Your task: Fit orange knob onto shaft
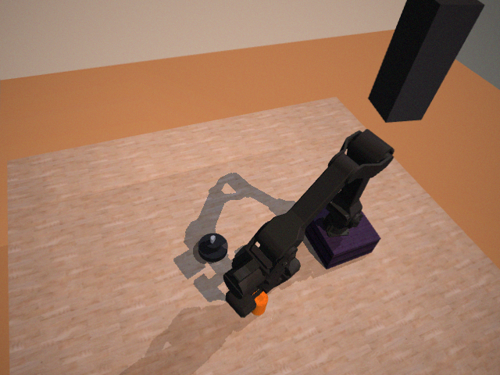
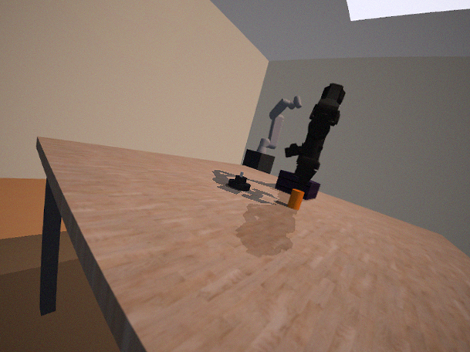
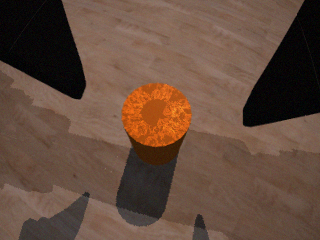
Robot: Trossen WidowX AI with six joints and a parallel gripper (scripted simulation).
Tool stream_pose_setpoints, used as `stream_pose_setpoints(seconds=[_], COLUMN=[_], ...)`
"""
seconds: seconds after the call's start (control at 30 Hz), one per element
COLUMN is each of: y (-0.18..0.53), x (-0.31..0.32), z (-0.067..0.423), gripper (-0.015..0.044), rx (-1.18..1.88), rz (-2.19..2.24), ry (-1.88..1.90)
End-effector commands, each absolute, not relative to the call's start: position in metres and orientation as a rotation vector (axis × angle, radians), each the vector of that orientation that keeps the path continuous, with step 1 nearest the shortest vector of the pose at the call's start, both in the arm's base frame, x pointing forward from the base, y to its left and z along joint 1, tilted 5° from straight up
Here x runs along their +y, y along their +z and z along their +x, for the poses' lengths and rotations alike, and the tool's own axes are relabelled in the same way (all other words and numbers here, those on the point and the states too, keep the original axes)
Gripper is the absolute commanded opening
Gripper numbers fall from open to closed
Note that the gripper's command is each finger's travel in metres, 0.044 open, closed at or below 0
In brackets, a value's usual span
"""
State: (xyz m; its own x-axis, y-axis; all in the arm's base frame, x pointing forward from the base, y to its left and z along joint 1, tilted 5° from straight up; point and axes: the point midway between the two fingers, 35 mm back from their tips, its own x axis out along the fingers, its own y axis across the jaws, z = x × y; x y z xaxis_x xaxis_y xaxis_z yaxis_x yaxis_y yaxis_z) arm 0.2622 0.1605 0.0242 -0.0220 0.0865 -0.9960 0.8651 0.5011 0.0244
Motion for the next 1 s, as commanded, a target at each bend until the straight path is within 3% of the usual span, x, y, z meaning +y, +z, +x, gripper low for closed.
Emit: stream_pose_setpoints(seconds=[0.0,0.97], y=[0.016,-0.03], x=[0.16,0.164], z=[0.262,0.26], gripper=[0.044,0.044], rx=[1.476,1.477], rz=[0.869,0.869], ry=[-0.775,-0.775])
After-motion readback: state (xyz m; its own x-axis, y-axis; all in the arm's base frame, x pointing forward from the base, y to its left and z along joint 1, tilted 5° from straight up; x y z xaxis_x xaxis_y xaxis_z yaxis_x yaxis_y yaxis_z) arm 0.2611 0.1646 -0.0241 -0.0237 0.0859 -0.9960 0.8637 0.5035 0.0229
